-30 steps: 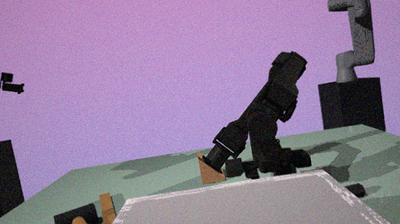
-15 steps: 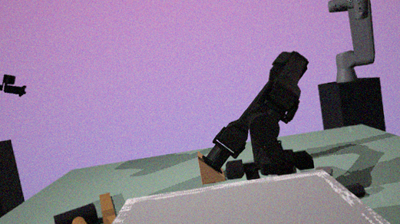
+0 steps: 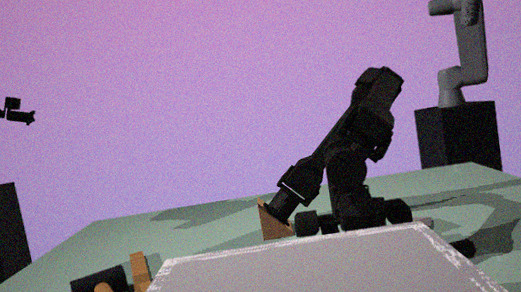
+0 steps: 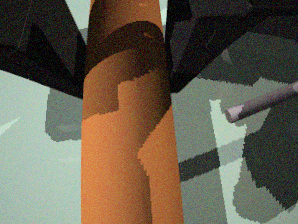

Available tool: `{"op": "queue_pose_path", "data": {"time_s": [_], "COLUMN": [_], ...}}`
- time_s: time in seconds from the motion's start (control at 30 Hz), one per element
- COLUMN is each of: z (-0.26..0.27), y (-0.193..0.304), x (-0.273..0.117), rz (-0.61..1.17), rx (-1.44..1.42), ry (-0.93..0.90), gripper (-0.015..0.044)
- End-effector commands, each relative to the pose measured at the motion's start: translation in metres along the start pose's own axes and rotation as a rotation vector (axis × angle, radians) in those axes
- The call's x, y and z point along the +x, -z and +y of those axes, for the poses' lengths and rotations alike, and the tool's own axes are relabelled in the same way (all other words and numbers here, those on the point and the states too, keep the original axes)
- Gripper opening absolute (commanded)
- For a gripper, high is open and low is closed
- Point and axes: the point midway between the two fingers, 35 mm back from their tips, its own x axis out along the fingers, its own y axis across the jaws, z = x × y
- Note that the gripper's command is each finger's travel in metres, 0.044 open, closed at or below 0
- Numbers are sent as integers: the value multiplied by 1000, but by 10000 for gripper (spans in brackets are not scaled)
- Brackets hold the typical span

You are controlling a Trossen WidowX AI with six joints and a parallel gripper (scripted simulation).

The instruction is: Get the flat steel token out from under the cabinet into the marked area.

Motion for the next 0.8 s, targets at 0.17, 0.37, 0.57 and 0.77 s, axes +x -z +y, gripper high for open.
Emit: {"op": "queue_pose_path", "data": {"time_s": [0.17, 0.37, 0.57, 0.77], "z": [-1, 0, 0, 0], "y": [-11, -17, -24, -30], "x": [0, 0, -1, -1], "rz": [0, -1, -1, -1], "rx": [9, 9, 9, 8], "ry": [0, 0, 0, 0], "gripper": [0, 0, 0, 0]}}
